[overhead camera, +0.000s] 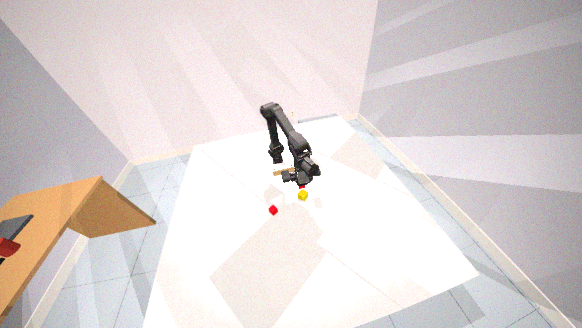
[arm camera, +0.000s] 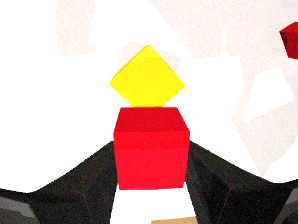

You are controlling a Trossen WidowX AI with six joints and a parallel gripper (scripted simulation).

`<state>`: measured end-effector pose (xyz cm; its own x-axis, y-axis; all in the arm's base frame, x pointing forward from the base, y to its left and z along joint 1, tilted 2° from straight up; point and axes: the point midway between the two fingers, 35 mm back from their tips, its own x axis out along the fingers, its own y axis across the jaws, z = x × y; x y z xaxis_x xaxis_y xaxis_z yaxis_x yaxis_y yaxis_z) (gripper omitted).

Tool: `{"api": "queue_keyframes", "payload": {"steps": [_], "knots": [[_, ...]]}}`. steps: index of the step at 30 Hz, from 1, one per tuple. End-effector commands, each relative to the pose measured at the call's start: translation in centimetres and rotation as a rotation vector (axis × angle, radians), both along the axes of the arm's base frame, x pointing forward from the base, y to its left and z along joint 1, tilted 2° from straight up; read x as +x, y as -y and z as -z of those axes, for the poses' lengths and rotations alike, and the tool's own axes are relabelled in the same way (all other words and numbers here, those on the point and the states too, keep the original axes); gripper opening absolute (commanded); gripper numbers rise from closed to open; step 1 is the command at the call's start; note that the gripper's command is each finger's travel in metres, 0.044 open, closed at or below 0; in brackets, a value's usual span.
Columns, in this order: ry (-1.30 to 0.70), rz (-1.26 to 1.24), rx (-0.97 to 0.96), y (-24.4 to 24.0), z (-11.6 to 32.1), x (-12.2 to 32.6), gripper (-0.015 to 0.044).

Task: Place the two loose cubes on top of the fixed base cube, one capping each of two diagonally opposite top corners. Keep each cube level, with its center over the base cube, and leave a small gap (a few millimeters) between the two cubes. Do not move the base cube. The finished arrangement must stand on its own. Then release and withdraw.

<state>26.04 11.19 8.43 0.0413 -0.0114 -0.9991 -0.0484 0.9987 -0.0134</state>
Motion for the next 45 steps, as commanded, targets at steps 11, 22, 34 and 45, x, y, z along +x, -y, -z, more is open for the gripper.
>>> {"api": "queue_keyframes", "payload": {"steps": [11, 22, 34, 45], "knots": [[0.001, 0.005, 0.0, 0.0, 2.3, 0.1, 0.0105], [0.001, 0.005, 0.0, 0.0, 2.7, 0.1, 0.0105], [0.001, 0.006, 0.0, 0.0, 2.8, 0.1, 0.0105], [0.001, 0.006, 0.0, 0.0, 2.8, 0.1, 0.0205]]}}
